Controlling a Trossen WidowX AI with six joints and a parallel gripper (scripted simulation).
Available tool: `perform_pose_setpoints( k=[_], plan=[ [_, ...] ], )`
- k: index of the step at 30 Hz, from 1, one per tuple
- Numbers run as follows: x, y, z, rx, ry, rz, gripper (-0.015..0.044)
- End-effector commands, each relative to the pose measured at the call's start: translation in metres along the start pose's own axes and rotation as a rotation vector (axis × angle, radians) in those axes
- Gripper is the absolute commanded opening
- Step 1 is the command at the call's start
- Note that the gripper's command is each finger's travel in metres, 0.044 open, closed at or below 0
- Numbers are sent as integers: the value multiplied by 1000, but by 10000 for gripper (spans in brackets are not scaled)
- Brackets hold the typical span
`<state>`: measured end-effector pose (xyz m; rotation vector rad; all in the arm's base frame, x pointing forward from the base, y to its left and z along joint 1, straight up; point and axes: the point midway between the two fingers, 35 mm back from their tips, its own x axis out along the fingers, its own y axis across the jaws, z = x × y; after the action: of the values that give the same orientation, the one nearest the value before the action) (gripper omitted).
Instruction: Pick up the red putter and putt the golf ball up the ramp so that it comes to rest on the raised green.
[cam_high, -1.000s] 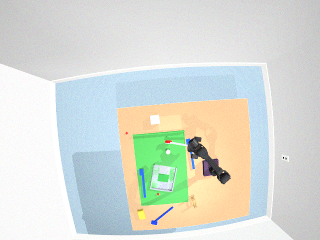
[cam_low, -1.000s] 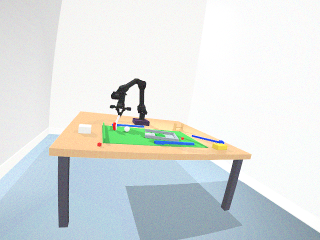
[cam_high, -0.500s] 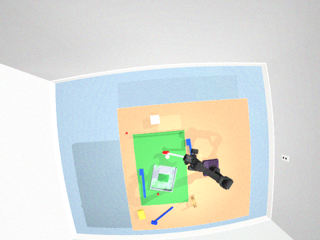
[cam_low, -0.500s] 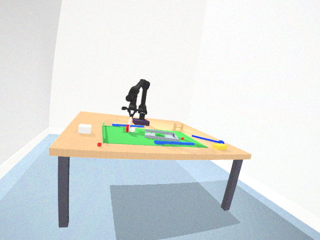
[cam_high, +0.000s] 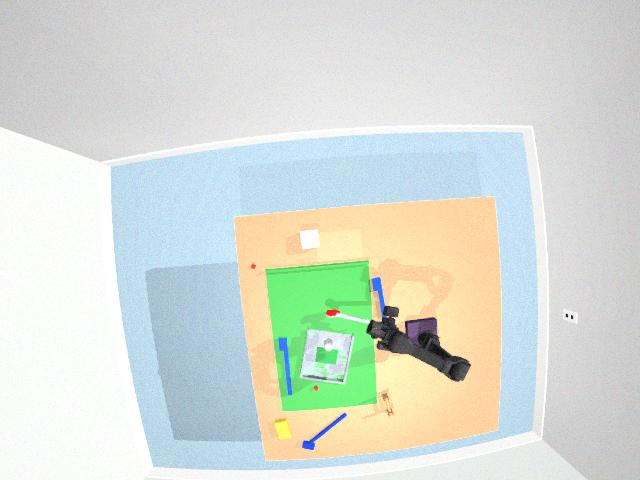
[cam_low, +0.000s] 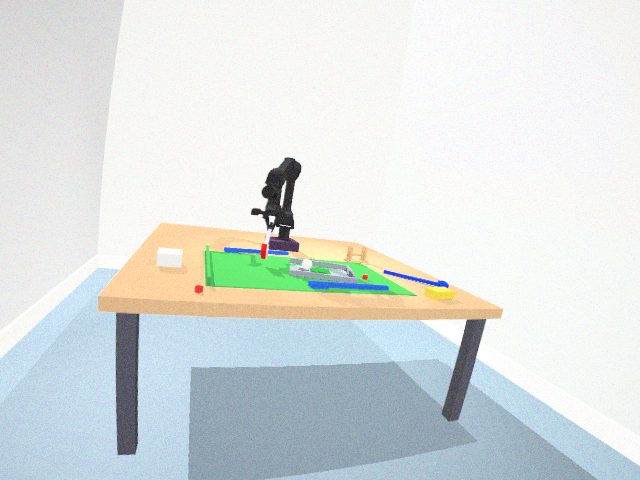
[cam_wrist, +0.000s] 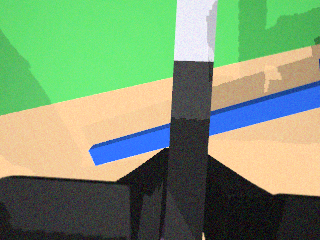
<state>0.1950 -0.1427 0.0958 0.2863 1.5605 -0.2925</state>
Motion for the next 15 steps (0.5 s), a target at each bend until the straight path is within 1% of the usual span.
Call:
perform_pose_setpoints(
  k=[1,6,7,15],
  plan=[
    [-27,0,2,4,-24,-8,0],
    [-35,0,1,4,-24,-8,0],
    [-26,0,1,0,-15,-4,0],
    [-26,0,1,0,-15,-4,0]
  ],
)
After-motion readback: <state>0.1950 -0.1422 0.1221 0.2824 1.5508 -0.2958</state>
